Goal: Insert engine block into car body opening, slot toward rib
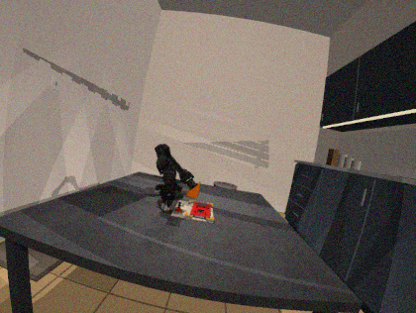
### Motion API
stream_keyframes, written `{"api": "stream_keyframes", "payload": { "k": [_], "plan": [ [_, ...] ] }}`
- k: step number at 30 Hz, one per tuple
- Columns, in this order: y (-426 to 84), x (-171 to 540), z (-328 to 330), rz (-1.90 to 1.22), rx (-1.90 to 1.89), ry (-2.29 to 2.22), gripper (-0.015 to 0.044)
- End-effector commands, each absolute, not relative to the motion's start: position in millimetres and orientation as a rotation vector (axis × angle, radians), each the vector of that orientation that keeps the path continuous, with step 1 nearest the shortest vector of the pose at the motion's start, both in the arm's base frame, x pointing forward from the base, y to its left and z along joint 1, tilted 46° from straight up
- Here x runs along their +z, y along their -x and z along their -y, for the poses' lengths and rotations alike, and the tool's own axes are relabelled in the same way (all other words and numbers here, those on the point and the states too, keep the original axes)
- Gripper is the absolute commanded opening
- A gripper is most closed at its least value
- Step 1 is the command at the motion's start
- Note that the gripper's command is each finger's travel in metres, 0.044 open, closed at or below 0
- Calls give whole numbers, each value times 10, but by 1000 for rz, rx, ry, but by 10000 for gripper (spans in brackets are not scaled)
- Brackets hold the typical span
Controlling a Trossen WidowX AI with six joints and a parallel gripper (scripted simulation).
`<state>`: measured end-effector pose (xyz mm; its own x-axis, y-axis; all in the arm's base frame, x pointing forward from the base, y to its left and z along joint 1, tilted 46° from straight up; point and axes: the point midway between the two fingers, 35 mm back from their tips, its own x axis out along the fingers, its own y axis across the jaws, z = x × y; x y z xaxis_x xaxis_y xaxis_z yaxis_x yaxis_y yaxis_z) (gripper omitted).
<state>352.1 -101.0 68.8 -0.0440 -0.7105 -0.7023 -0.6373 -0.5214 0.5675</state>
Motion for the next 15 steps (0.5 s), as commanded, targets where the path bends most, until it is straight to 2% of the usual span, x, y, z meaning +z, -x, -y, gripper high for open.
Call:
{"api": "stream_keyframes", "payload": {
  "k": [1,15],
  "plan": [
    [-3566,760,919,1499,-1627,-2140,0],
    [-3623,1058,592,1496,-1633,-2143,0]
  ]
}}
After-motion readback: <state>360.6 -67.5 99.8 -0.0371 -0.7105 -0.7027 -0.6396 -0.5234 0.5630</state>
